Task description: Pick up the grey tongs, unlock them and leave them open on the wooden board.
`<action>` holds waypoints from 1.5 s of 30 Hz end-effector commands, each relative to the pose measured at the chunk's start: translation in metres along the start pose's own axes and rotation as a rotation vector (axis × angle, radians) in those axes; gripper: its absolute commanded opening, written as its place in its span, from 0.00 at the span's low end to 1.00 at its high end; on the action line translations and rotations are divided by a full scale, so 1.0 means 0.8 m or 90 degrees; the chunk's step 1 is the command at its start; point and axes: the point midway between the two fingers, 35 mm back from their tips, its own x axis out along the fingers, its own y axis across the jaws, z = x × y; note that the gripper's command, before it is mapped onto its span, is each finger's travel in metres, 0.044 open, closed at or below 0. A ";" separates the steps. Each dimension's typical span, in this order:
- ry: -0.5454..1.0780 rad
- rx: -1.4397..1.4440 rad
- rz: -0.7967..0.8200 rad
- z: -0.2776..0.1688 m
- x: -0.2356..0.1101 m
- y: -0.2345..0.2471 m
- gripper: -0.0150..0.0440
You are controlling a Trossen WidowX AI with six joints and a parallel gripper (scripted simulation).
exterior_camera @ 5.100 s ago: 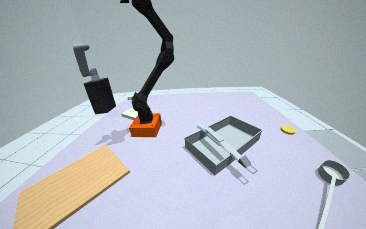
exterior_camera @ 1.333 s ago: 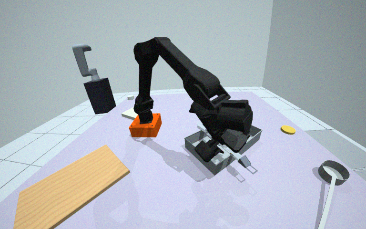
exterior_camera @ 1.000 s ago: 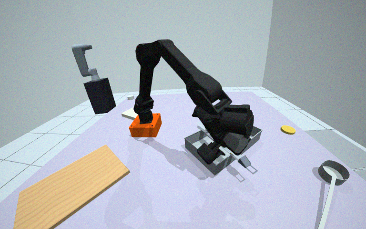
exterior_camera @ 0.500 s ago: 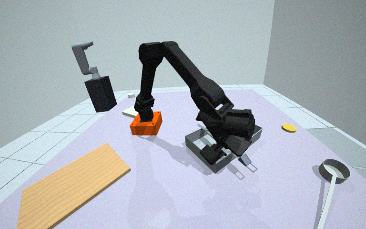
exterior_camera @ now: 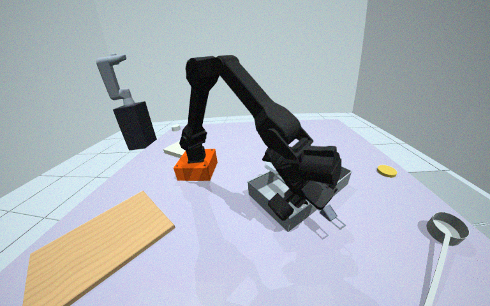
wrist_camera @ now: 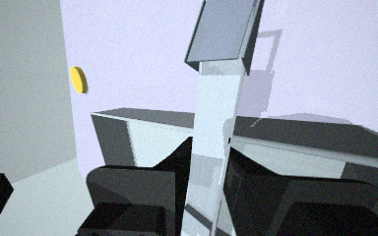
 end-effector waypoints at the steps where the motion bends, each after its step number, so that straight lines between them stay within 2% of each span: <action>1: 0.000 0.000 0.000 0.000 0.000 0.000 0.36; 5: 0.000 0.000 0.000 0.000 0.000 0.000 0.31; 12: 0.000 0.000 0.000 0.001 -0.009 0.006 0.00; 19: 0.002 0.002 -0.001 0.001 -0.082 0.048 0.00; 33: 0.003 0.004 -0.017 0.001 -0.081 0.047 0.00; 45: 0.009 0.012 -0.205 -0.001 -0.080 0.037 0.00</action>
